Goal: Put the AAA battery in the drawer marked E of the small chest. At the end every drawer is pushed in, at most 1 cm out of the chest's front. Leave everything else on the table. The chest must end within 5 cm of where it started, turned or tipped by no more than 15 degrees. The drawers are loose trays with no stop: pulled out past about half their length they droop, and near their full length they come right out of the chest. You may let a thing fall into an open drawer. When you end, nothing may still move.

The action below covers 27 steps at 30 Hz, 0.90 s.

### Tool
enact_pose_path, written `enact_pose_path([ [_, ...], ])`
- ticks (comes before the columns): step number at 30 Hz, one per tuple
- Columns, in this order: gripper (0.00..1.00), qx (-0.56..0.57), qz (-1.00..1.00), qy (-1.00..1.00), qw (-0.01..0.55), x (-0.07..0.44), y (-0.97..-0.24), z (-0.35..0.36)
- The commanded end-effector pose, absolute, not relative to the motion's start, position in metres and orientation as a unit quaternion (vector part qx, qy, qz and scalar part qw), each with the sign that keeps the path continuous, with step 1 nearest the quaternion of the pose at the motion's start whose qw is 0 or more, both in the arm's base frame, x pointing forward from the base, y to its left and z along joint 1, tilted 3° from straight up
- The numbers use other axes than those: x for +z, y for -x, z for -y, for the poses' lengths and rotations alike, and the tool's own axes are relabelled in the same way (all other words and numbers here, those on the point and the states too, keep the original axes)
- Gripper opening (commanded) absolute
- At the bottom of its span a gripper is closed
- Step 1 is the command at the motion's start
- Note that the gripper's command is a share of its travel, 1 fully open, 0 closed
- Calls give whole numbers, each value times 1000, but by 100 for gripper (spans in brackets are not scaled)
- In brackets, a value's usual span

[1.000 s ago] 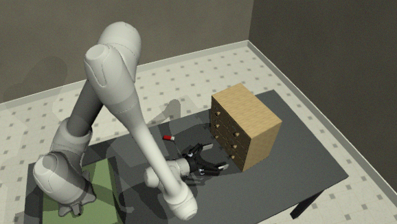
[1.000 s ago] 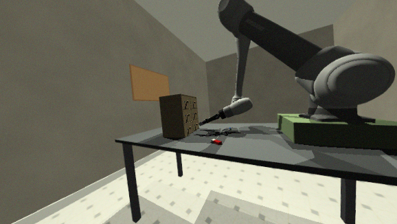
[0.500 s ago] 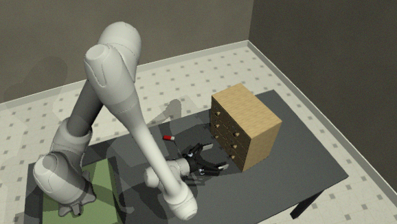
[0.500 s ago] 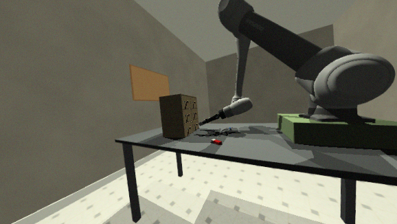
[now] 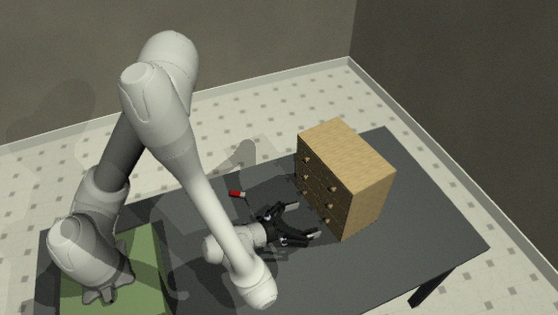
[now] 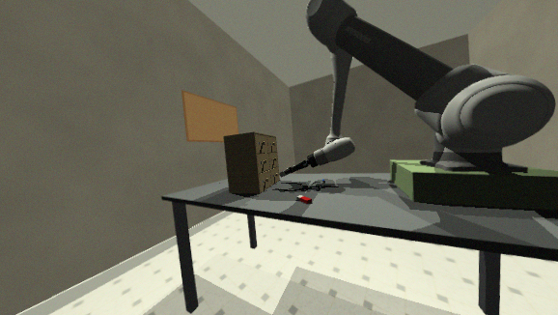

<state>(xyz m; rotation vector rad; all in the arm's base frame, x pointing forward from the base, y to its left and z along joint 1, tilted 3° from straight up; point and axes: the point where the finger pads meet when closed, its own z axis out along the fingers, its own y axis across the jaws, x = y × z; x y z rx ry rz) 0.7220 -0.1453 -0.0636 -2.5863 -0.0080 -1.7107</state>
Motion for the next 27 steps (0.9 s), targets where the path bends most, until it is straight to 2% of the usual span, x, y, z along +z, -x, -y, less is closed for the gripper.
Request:
enact_pose_path([
  [1,100,-552,3,834,20,-63,-722,145],
  [15,100,-552,3,834,20,-57,-722,145],
  [27,100,-552,3,834,20,-7,-725,147],
])
